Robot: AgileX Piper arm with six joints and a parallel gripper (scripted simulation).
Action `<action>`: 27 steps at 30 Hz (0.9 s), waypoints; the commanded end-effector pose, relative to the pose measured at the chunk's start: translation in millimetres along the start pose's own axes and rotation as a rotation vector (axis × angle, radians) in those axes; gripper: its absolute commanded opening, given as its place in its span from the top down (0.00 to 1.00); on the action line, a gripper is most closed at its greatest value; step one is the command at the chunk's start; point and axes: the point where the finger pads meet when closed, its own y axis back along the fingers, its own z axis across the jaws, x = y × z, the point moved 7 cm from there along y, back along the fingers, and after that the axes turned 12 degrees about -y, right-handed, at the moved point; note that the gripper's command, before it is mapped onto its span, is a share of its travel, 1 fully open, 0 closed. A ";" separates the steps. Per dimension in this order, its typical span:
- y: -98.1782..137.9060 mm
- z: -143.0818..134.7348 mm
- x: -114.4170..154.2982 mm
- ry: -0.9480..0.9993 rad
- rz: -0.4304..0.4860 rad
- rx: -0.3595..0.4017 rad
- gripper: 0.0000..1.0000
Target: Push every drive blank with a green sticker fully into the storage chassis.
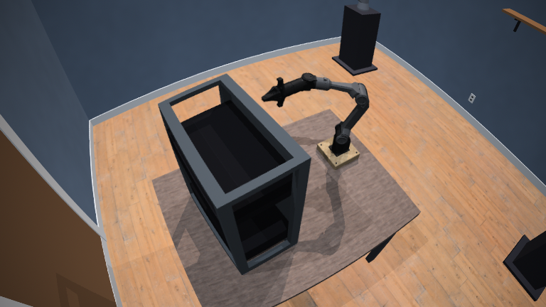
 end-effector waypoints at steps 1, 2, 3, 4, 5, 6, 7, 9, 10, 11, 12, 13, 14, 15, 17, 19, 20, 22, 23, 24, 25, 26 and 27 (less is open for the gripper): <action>12.8 0.3 -0.4 0.000 0.002 -0.001 1.00; 12.8 0.3 -0.4 0.000 0.002 -0.001 1.00; 12.8 0.3 -0.4 0.000 0.002 -0.001 1.00; 15.9 0.2 -0.4 0.000 0.002 -0.001 1.00; 17.9 0.2 -0.4 0.000 0.002 -0.001 1.00; 19.0 0.2 -0.4 0.000 0.002 -0.001 1.00; 19.5 0.2 -0.4 0.000 0.002 -0.001 1.00; 19.8 0.2 -0.4 0.000 0.002 -0.001 1.00; 21.4 0.3 -0.5 0.000 0.002 -0.001 1.00; 25.0 0.4 -0.5 0.000 0.002 -0.001 1.00; 30.6 0.6 -0.5 0.000 0.002 -0.001 1.00; 37.5 0.8 -0.6 0.000 0.002 -0.001 1.00; 45.2 1.0 -0.6 0.000 0.002 -0.001 1.00; 52.7 1.2 -0.7 0.000 0.002 -0.001 1.00; 65.1 1.6 -0.7 0.000 0.002 -0.001 1.00; 69.1 1.7 -0.8 0.000 0.002 -0.001 1.00; 69.1 1.7 -0.8 0.000 0.002 -0.001 1.00; 72.7 1.8 -0.8 0.000 0.002 -0.001 1.00; 72.9 1.8 -0.8 0.000 0.002 -0.001 1.00; 72.9 1.8 -0.8 0.000 0.002 -0.001 1.00; 72.9 1.8 -0.8 0.000 0.002 -0.001 1.00; 72.9 1.8 -0.8 0.000 0.002 -0.001 1.00; 72.9 1.8 -0.8 0.000 0.002 -0.001 1.00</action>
